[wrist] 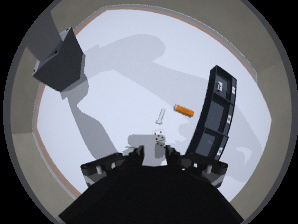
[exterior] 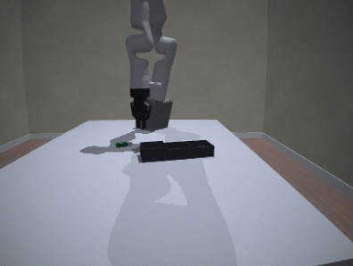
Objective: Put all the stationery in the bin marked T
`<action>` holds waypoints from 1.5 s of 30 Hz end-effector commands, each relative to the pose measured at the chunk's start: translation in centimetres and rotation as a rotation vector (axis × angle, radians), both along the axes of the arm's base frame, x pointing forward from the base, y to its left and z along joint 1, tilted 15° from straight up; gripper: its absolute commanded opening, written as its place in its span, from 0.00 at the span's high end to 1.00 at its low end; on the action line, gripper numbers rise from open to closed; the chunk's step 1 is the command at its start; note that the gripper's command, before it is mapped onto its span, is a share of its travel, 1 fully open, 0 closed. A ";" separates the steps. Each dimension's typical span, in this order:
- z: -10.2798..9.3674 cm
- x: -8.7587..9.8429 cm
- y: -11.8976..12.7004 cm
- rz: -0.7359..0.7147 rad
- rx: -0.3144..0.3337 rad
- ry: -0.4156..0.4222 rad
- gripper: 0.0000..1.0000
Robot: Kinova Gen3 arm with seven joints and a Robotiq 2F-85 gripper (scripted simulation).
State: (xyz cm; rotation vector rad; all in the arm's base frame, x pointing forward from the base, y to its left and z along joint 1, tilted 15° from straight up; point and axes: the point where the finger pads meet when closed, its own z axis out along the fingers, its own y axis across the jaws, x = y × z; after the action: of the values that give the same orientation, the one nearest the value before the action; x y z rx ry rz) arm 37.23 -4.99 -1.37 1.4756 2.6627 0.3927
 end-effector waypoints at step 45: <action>-1.7 -2.5 -7.4 -0.054 0.009 0.009 0.62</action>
State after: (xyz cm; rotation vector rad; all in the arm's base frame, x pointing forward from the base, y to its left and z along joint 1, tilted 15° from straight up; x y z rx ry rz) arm 34.70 -12.32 -3.13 1.5527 2.6263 0.3965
